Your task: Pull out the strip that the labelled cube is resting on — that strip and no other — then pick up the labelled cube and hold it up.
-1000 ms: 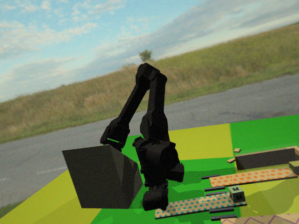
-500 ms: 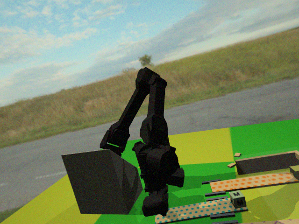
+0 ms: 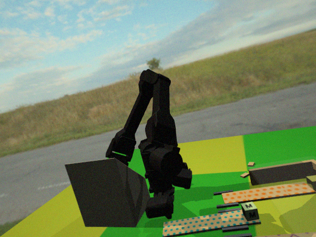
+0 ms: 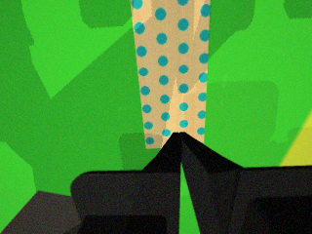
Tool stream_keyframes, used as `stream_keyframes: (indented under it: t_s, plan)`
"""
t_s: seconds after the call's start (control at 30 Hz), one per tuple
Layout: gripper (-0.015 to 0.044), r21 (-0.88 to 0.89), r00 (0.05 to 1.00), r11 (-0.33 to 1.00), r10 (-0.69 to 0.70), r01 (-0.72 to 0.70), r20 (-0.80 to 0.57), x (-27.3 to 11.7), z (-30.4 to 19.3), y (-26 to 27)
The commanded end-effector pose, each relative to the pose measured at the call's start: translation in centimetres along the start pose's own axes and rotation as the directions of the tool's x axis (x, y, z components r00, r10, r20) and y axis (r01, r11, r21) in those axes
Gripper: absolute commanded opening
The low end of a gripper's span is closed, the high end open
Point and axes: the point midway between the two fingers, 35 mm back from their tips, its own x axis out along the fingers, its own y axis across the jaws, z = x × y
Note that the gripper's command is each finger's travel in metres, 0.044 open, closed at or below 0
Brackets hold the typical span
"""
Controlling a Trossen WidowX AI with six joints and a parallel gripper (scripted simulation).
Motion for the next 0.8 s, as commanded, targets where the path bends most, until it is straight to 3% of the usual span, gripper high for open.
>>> stream_keyframes:
  t_s: [0.0,0.57,0.77]
  plan:
    - [0.0,-0.015,1.0,1.0,-0.004,0.004,-0.007,-1.1,0.3,-0.1]
    - [0.044,-0.079,1.0,0.997,-0.003,0.003,-0.005,-1.5,6.7,-0.2]
    - [0.044,-0.079,1.0,0.997,-0.003,0.003,-0.004,-1.8,8.9,-0.2]
